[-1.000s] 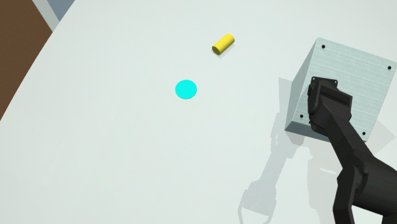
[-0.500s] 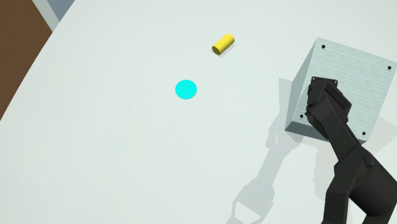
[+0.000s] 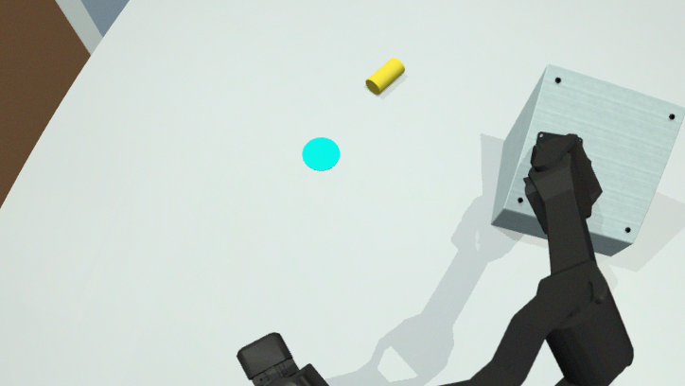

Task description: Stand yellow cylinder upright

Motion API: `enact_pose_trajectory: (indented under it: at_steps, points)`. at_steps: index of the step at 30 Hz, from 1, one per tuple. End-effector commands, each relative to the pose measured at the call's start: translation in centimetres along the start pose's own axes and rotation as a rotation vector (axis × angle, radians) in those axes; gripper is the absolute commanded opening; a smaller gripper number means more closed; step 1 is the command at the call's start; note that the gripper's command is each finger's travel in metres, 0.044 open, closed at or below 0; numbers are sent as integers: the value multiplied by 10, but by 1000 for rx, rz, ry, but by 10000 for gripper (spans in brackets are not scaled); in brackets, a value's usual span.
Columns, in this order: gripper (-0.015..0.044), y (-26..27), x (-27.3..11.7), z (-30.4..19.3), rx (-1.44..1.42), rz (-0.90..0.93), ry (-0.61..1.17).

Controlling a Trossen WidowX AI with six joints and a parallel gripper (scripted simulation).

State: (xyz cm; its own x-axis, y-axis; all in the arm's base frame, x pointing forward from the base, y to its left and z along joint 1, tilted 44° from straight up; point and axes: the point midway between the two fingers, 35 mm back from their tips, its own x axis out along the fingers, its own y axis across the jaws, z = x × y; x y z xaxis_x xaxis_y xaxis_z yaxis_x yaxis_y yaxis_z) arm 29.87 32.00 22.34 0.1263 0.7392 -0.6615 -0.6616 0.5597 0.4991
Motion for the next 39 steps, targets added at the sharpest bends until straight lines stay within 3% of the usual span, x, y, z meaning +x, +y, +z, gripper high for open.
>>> enact_pose_trajectory:
  at_steps: [1,19,39]
  points:
    - [309,-33,-1,-2,-11,-38,14]
    - [309,-168,-22,-32,-54,-160,87]
    - [309,-287,-66,-102,-83,-202,165]
